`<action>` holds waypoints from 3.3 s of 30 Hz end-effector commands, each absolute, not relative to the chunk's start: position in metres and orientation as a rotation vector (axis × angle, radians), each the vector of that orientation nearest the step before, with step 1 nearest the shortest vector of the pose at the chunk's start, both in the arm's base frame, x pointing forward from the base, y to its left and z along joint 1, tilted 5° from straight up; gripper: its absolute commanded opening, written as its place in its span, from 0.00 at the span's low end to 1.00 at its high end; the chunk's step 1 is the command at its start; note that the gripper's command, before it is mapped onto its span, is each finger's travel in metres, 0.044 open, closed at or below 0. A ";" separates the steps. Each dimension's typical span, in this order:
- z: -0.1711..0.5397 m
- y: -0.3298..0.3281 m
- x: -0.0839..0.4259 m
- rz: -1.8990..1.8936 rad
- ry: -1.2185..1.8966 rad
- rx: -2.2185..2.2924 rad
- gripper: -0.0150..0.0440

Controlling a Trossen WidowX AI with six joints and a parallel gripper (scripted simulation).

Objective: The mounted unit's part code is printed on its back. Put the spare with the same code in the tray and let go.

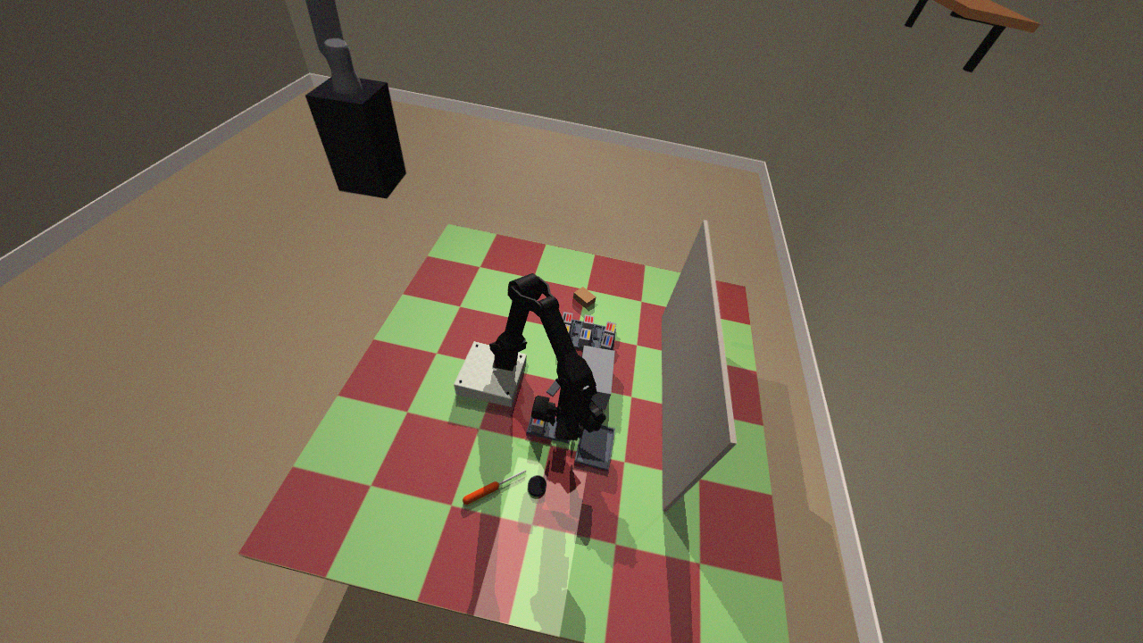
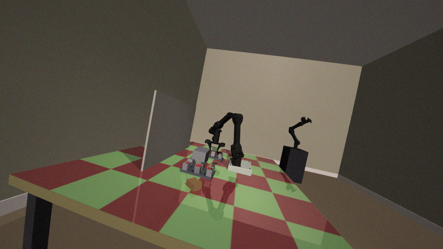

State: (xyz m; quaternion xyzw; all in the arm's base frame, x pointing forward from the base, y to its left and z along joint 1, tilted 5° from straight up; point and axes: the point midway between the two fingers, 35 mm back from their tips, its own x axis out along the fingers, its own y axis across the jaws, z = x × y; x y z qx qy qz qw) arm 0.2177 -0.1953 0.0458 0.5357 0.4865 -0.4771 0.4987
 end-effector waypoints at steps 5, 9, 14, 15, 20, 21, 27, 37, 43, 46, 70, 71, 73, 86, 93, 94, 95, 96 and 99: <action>0.031 -0.193 0.217 -1.158 1.182 1.303 0.76; 0.025 -0.192 0.217 -1.158 1.182 1.303 0.76; 0.017 -0.191 0.217 -1.158 1.183 1.303 0.76; 0.015 -0.191 0.217 -1.158 1.183 1.303 0.76; 0.011 -0.190 0.217 -1.158 1.183 1.303 0.76; 0.011 -0.190 0.217 -1.158 1.183 1.303 0.76; 0.012 -0.191 0.217 -1.156 1.184 1.298 0.63; 0.012 -0.191 0.217 -1.156 1.184 1.298 0.42; 0.012 -0.191 0.217 -1.156 1.184 1.298 0.25; 0.012 -0.191 0.217 -1.156 1.184 1.298 0.25; 0.104 -0.200 0.213 -1.161 1.171 1.302 0.25; 0.108 -0.201 0.213 -1.161 1.172 1.302 0.25; 0.117 -0.203 0.212 -1.160 1.173 1.301 0.25; 0.163 -0.209 0.205 -1.160 1.182 1.302 0.25; 0.166 -0.214 0.228 -1.151 1.169 1.306 0.25; 0.166 -0.215 0.232 -1.150 1.168 1.306 0.25; 0.167 -0.215 0.237 -1.149 1.166 1.307 0.25; 0.167 -0.216 0.240 -1.149 1.166 1.307 0.25; 0.169 -0.218 0.251 -1.150 1.168 1.307 0.25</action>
